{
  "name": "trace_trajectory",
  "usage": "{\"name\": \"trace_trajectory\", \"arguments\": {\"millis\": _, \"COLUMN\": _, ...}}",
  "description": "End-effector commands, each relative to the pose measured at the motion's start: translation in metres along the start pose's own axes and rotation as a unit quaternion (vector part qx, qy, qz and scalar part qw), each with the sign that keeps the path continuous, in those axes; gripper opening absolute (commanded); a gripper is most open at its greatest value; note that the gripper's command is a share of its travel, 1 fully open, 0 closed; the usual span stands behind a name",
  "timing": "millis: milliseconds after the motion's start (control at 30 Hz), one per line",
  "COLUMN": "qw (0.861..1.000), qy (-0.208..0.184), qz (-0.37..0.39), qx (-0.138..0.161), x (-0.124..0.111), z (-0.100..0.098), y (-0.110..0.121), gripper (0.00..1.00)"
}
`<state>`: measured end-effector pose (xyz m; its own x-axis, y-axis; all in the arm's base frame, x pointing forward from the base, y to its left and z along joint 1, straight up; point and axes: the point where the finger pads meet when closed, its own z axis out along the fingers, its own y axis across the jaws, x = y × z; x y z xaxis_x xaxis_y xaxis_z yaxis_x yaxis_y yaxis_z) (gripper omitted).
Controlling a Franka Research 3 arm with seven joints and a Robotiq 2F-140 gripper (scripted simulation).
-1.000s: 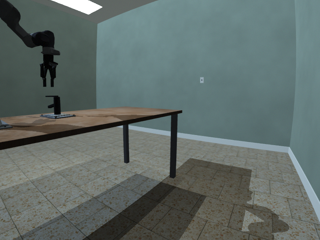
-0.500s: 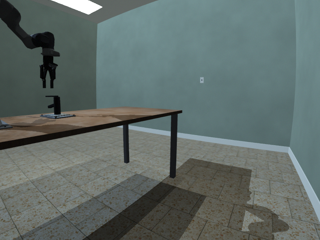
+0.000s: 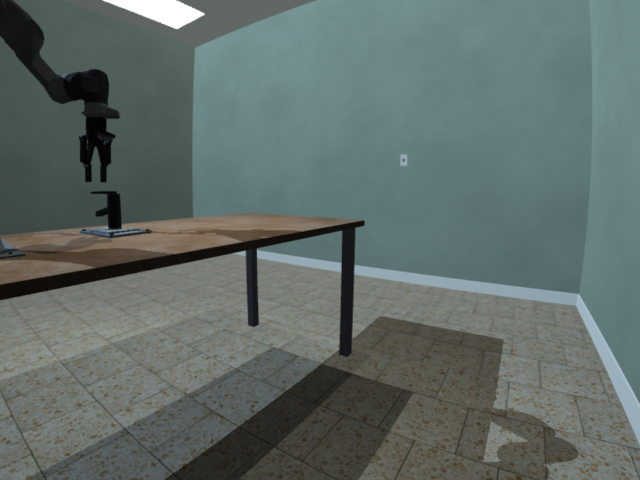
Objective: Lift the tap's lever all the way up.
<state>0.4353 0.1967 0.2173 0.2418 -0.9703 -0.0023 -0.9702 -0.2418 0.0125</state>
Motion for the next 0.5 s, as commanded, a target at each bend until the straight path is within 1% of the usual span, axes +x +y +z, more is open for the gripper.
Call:
{"name": "trace_trajectory", "arguments": {"millis": 0, "qw": 1.000, "qy": 0.001, "qz": 0.003, "qx": 0.006, "x": 0.000, "z": 0.004, "y": -0.004, "gripper": 0.47}}
{"name": "trace_trajectory", "arguments": {"millis": 467, "qw": 1.000, "qy": 0.001, "qz": 0.003, "qx": 0.006, "x": 0.000, "z": 0.020, "y": -0.005, "gripper": 0.47}}
